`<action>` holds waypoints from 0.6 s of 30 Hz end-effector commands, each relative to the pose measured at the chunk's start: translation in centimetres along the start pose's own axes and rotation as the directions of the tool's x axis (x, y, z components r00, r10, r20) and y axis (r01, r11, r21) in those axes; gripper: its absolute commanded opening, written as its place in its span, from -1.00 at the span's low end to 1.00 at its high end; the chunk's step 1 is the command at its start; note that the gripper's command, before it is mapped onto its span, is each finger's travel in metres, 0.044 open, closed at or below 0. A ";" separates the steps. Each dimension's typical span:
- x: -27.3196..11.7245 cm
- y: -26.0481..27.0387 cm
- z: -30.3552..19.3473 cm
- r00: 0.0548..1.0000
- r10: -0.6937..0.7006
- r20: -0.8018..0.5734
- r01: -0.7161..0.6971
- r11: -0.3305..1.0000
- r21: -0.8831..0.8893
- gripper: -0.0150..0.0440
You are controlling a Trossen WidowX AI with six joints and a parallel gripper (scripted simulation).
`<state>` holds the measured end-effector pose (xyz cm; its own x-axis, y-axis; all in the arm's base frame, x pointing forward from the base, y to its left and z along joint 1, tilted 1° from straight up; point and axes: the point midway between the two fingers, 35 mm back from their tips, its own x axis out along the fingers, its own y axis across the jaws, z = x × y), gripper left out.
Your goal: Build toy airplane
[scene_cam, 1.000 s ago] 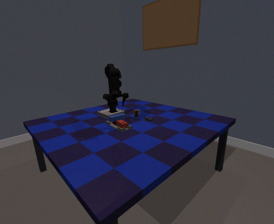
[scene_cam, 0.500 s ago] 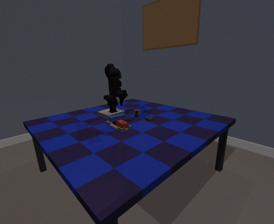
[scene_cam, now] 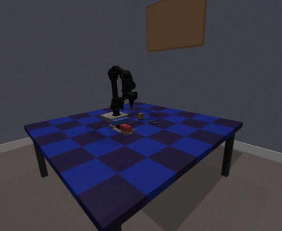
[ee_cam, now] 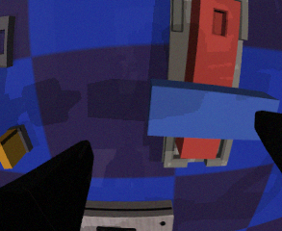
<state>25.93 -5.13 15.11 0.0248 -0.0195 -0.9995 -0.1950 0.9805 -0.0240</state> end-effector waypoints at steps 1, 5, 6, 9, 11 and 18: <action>0.2 5.3 0.6 1.000 0.007 -0.006 -0.007 1.000 -0.006 1.00; 0.1 10.3 0.3 1.000 0.012 -0.006 -0.012 1.000 -0.006 1.00; 0.1 11.5 0.1 1.000 0.013 -0.006 -0.013 1.000 -0.006 1.00; 0.1 15.0 -0.9 1.000 0.015 -0.007 -0.015 1.000 -0.006 1.00; 0.1 17.2 -1.8 1.000 0.017 -0.008 -0.017 1.000 -0.006 1.00; 0.2 21.6 -4.6 1.000 0.019 -0.011 -0.019 1.000 -0.006 1.00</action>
<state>18.72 14.10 14.58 0.0176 0.0020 -0.9998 -0.2146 0.9767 -0.0018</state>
